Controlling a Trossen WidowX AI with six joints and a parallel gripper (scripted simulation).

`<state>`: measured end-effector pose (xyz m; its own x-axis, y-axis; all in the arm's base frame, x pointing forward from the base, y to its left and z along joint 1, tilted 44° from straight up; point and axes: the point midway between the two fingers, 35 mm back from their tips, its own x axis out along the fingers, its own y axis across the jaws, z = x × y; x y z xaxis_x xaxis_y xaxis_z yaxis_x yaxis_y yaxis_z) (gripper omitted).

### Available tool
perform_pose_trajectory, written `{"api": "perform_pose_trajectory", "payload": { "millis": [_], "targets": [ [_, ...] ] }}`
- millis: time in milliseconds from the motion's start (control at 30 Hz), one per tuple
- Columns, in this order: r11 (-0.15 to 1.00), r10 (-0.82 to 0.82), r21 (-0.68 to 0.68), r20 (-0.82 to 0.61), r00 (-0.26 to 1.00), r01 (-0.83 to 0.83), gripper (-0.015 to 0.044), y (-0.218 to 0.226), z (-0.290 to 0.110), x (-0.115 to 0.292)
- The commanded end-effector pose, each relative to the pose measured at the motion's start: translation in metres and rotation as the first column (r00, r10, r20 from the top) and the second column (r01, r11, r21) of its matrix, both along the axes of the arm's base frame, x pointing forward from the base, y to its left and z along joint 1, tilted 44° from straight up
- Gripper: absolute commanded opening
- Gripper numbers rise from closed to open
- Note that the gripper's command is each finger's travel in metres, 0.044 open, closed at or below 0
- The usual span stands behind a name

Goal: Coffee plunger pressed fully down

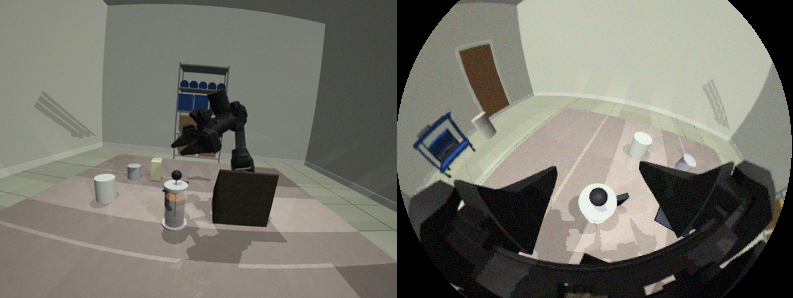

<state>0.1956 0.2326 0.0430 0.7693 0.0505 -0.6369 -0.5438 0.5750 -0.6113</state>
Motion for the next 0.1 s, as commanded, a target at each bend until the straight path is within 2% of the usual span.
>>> {"api": "perform_pose_trajectory", "payload": {
  "millis": [0,67],
  "targets": [
    [1.000,-0.004,0.004,0.004,1.000,0.004,0.0440,0.0000,0.0024,-0.0008],
    [1.000,-0.004,0.004,0.004,1.000,0.004,0.0440,0.0000,0.0024,-0.0008]
  ]
}}
